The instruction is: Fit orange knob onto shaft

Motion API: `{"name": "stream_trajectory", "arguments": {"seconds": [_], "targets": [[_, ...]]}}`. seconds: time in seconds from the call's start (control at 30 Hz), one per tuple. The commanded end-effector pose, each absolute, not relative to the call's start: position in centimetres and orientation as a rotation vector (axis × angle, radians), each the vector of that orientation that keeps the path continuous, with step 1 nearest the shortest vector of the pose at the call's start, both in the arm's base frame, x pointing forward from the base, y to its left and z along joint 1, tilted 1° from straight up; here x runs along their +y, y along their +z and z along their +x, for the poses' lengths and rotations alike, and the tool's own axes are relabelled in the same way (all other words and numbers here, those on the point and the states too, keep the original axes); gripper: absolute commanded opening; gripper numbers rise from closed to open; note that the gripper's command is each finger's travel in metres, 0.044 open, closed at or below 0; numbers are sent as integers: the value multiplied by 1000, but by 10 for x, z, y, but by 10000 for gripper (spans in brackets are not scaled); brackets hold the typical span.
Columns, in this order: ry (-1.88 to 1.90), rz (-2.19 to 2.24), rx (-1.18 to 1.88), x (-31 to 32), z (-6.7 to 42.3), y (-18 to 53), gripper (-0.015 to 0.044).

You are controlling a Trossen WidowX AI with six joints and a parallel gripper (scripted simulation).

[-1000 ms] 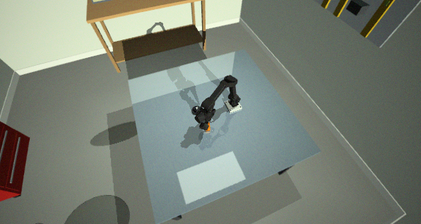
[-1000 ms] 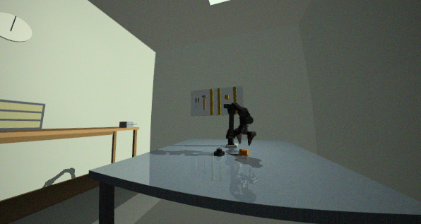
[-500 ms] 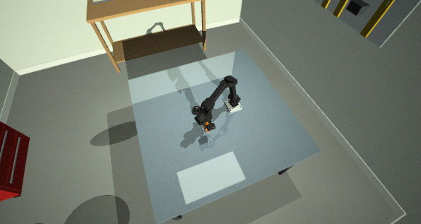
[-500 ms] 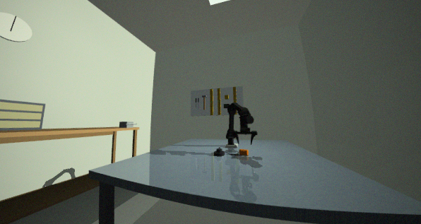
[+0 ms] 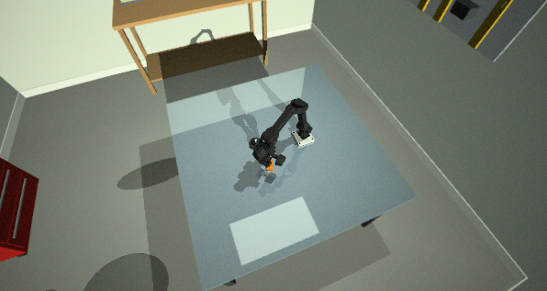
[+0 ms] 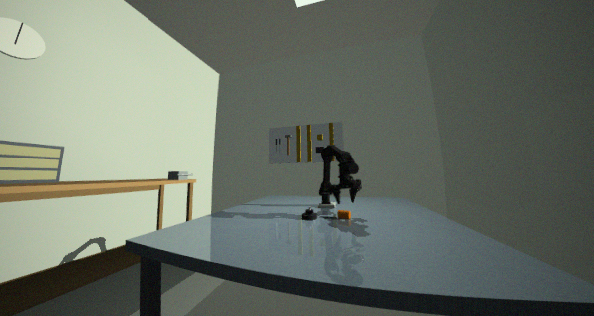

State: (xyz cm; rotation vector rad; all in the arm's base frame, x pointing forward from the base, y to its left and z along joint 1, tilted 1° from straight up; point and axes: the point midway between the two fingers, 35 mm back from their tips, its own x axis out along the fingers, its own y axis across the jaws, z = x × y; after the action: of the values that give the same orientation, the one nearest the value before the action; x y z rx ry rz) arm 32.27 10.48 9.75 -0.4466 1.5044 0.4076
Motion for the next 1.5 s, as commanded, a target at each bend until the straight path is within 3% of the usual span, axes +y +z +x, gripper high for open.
{"name": "stream_trajectory", "arguments": {"seconds": [0.0, 1.47], "targets": [[877, -916, 1371, 107, 323, 98, 440], [877, -916, 1372, 107, 325, 46, 440]]}}
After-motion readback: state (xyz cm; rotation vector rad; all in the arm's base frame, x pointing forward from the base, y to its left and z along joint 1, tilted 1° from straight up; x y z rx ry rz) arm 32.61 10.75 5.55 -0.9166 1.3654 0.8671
